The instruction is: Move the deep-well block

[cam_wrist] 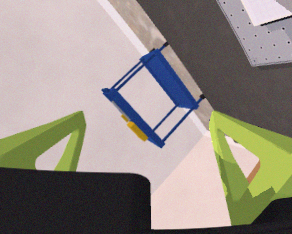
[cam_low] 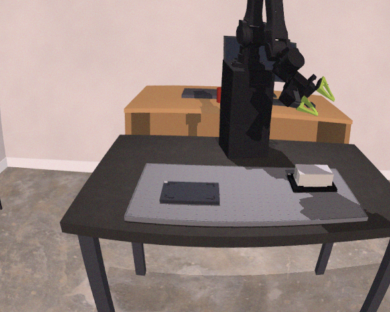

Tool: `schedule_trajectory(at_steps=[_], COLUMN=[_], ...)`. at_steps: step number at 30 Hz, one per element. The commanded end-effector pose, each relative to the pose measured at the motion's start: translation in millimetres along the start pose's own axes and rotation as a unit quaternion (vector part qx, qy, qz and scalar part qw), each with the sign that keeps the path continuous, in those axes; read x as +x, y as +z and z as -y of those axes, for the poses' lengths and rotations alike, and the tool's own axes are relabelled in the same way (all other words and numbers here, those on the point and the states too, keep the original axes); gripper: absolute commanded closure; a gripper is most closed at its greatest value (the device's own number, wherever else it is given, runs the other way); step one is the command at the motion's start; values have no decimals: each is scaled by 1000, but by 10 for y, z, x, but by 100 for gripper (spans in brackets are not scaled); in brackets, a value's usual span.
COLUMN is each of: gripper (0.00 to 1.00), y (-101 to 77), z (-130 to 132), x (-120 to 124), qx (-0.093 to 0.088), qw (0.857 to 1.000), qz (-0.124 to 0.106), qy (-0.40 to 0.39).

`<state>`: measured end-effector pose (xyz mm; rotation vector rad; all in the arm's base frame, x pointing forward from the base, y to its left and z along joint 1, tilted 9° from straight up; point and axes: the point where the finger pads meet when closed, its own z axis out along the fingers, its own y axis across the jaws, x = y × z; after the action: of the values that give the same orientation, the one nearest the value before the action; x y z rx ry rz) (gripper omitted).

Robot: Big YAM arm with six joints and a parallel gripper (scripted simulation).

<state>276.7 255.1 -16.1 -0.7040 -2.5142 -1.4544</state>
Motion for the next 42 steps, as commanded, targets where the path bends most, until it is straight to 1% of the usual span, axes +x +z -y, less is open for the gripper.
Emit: schedule_trajectory(at_steps=[1, 4, 5, 6, 7, 8, 9, 11, 14, 16, 18, 19, 21, 25, 26, 27, 29, 30, 32, 33, 35, 38, 39, 40, 42], gripper=[0, 0, 0, 0, 0, 0, 0, 0, 0, 0, 0, 0, 0, 0, 0, 0, 0, 0, 0, 0, 0, 0, 0, 0, 0], y=[78, 155, 119, 187, 208, 190, 240, 256, 339, 356, 356, 376, 429, 484, 461, 511, 517, 548, 558, 584, 584, 624, 600, 647, 655], z=[-26, 31, -94, 55, 71, 1, 96, 94, 187, 199, 199, 192, 282, 343, 226, 377, 355, 425, 428, 474, 474, 536, 376, 574, 582], x=[-27, -92, -87, -121, -139, -137, -167, -184, -252, -268, -268, -293, -332, -382, -381, -408, -419, -444, -454, -478, -478, -519, -518, -543, -550], qx=[7, 25, 21, 38, 44, 45, 58, 70, 92, 106, 106, 110, 128, 156, 154, 170, 181, 191, 204, 211, 211, 231, 228, 244, 256], qw=[998, 994, 991, 990, 987, 984, 981, 974, 962, 953, 953, 947, 937, 911, 902, 897, 882, 875, 858, 850, 850, 823, 811, 805, 785], qz=[-4, 5, 13, 11, 13, 18, 17, 22, 23, 25, 25, 27, 24, 20, 26, 17, 16, 11, 7, 3, 3, -7, 1, -15, -22], qy=[-62, -107, -134, -137, -152, -173, -182, -213, -255, -284, -284, -301, -326, -380, -402, -407, -435, -445, -471, -483, -483, -518, -539, -541, -564])
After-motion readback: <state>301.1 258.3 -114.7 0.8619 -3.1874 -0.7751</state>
